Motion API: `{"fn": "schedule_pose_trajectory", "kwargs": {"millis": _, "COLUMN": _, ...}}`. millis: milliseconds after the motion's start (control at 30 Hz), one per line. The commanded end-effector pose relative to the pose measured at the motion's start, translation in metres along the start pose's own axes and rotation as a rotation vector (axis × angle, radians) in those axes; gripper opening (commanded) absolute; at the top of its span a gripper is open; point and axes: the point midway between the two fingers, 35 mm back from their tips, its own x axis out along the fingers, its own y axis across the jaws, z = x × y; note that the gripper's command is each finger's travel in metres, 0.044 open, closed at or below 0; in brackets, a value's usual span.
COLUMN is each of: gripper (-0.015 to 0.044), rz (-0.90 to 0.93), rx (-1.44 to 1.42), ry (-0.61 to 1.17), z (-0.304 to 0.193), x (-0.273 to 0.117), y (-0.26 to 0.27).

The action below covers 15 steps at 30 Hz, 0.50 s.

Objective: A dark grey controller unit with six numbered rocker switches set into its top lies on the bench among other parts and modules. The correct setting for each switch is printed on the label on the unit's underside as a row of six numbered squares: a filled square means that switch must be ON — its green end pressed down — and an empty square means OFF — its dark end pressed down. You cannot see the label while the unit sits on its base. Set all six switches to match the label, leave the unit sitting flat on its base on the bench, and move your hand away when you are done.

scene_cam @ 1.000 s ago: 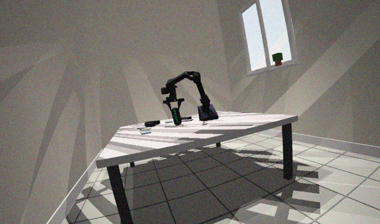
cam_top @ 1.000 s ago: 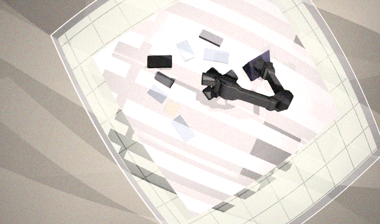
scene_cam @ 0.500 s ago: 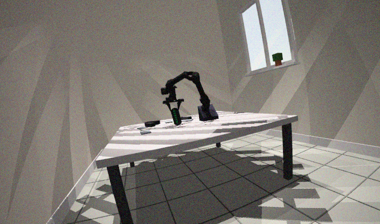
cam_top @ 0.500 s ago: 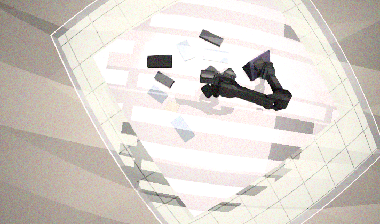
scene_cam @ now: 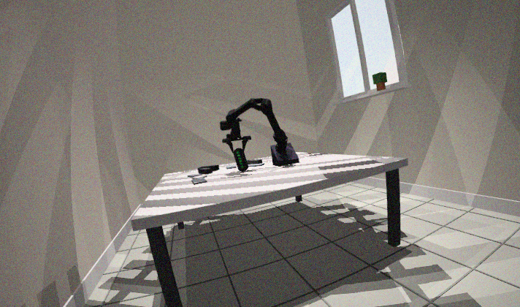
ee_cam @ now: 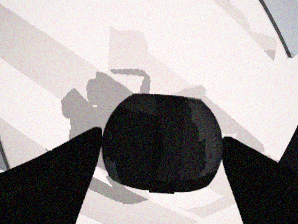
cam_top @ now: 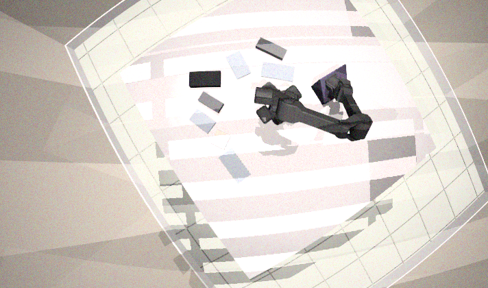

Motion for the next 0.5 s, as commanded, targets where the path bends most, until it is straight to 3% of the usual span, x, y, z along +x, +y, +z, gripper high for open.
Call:
{"fn": "schedule_pose_trajectory", "kwargs": {"millis": 0, "gripper": 0.0338, "rz": -0.017, "rx": -0.006, "ry": 0.011, "z": 0.002, "x": 0.008, "y": 0.000}}
{"fn": "schedule_pose_trajectory", "kwargs": {"millis": 467, "gripper": 0.0338, "rz": -0.017, "rx": -0.006, "ry": 0.011, "z": 0.012, "x": 0.012, "y": 0.000}}
